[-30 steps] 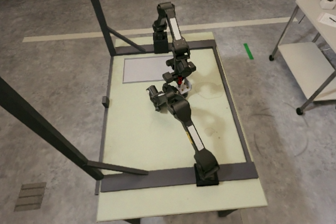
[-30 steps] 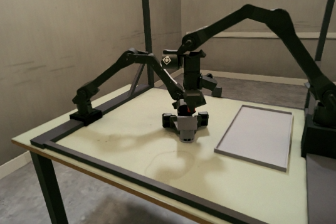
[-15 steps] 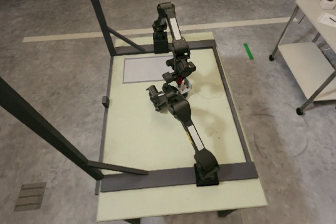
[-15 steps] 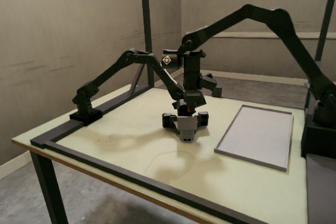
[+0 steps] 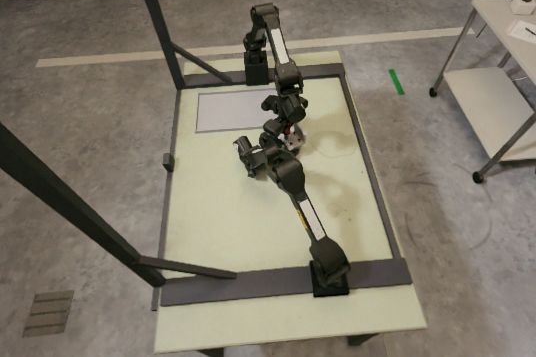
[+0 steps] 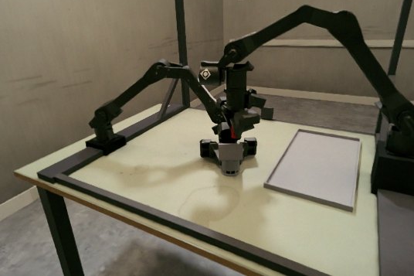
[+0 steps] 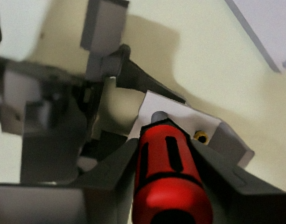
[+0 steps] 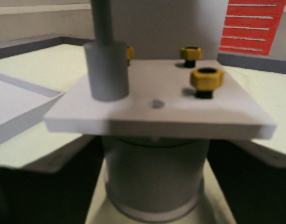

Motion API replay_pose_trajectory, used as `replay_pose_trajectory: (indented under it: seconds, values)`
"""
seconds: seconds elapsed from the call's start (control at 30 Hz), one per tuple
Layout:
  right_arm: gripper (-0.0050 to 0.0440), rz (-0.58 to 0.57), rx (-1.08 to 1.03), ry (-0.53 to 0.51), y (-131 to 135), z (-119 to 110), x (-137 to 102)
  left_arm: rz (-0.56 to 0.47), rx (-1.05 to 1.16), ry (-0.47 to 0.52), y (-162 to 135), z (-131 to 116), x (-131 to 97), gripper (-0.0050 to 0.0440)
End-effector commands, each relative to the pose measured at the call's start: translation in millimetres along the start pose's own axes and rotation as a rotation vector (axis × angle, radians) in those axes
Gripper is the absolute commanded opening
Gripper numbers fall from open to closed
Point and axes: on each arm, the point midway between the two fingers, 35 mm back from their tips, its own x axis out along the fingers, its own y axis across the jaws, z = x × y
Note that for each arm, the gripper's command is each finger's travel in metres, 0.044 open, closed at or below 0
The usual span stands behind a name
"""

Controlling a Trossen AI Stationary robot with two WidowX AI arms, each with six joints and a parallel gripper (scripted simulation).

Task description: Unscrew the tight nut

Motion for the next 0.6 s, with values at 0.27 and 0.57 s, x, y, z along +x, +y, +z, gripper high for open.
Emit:
replay_pose_trajectory:
  seconds: [0.27,0.57]
  values:
    - [0.0245,0.008,0.051,-0.004,5.3,22.9,-2.5,0.012,-0.307,0.009,1.2,-2.4,-3.0,0.013]
    - [0.0245,0.008,0.051,-0.004,5.3,22.9,-2.5,0.013,-0.635,0.008,1.1,-2.4,-3.0,0.013]
